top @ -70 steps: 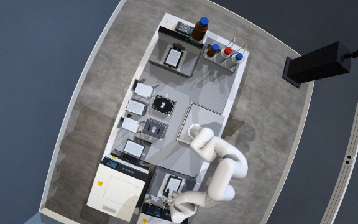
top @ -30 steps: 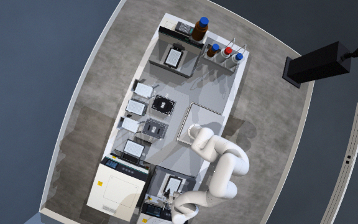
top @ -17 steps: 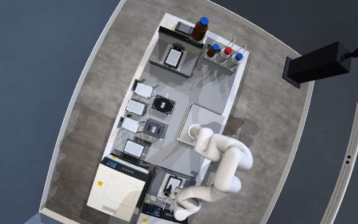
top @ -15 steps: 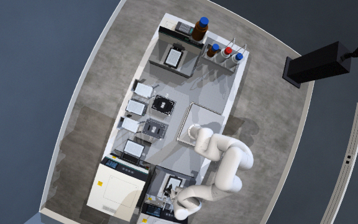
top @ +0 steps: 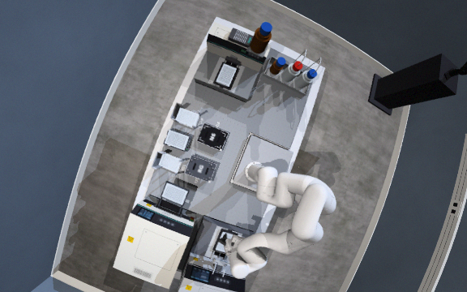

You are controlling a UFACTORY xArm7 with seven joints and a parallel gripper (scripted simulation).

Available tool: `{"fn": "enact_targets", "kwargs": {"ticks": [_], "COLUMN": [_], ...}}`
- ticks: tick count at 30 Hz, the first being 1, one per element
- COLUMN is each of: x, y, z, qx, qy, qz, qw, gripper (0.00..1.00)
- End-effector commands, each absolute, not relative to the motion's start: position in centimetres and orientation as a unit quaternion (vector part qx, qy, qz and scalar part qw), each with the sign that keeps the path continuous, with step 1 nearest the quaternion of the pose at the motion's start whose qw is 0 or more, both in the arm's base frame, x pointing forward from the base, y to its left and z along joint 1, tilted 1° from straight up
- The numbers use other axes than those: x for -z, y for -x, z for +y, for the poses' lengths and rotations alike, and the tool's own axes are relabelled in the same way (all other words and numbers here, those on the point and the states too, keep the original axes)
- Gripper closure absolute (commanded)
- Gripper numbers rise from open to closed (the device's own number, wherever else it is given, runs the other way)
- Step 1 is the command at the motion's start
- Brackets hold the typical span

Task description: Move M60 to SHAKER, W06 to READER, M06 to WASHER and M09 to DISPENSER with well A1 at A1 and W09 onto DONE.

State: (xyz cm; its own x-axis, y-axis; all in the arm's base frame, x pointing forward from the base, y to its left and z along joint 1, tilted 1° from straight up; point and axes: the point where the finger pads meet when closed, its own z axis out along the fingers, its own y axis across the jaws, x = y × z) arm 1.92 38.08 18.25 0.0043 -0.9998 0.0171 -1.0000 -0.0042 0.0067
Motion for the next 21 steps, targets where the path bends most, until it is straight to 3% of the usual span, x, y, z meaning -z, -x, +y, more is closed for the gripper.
{"fn": "enact_targets", "kwargs": {"ticks": [1, 21], "x": [-18.4, -18.5], "y": [-2.0, -2.4], "z": [36.7, 31.1], "qx": [-0.002, -0.002], "qy": [-0.709, -0.709], "qz": [-0.705, -0.705], "qw": [0.005, 0.005], "gripper": [0.00, 0.00]}}
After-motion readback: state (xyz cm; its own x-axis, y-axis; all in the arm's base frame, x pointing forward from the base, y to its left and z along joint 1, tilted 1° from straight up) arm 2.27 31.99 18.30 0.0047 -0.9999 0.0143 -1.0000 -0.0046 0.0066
